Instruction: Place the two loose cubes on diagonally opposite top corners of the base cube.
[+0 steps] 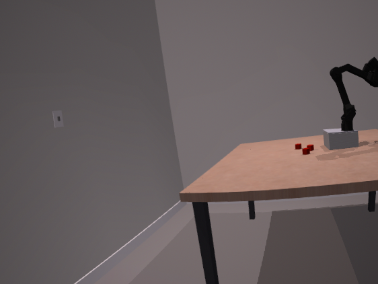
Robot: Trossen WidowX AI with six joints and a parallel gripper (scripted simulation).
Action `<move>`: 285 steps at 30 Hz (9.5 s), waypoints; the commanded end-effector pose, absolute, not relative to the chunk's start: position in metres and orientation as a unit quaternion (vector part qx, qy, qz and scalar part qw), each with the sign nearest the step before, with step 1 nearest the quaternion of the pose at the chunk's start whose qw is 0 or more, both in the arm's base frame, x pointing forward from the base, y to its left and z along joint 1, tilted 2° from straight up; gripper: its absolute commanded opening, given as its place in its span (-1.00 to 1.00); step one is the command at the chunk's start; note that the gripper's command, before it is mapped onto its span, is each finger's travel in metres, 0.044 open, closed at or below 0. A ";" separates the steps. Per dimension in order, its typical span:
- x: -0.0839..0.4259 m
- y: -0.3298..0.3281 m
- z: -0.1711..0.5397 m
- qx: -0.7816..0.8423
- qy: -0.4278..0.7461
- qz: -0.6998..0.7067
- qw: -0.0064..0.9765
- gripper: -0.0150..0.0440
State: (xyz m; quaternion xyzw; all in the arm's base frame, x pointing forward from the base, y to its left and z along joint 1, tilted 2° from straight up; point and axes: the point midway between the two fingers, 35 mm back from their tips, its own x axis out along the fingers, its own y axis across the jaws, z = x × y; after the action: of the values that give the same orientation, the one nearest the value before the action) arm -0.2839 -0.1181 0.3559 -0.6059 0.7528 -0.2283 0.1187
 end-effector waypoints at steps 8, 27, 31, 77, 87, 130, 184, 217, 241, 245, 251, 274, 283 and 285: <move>-0.311 -0.062 0.358 -0.509 0.807 -0.284 0.095 0.41; -0.338 0.123 0.332 -0.199 0.831 -0.516 0.056 0.41; -0.329 0.164 0.324 -0.132 0.818 -0.559 0.034 0.41; 0.060 0.395 0.181 0.448 0.269 -0.755 -0.396 0.41; 0.158 0.354 0.147 0.491 0.090 -0.713 -0.493 0.41; 0.273 -0.011 0.056 0.301 -0.611 -0.310 -0.663 0.41; 0.251 -0.044 -0.056 0.254 -0.665 -0.262 -0.652 0.14; 0.259 -0.045 0.021 0.254 -0.664 -0.262 -0.652 -0.14; 0.275 -0.022 0.044 0.187 -0.686 -0.195 -0.676 -0.14; 0.283 -0.013 0.039 0.160 -0.693 -0.168 -0.683 -0.14; 0.293 0.001 0.032 0.118 -0.701 -0.127 -0.691 -0.14; 0.323 0.045 0.009 -0.037 -0.712 0.030 -0.701 -0.14; 0.323 0.045 0.009 -0.037 -0.712 0.030 -0.701 -0.14; 0.323 0.045 0.008 -0.038 -0.712 0.030 -0.701 -0.14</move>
State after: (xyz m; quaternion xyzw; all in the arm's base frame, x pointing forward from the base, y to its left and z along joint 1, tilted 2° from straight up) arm 0.3216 0.0440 0.0080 0.0332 0.7136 -0.0303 0.6991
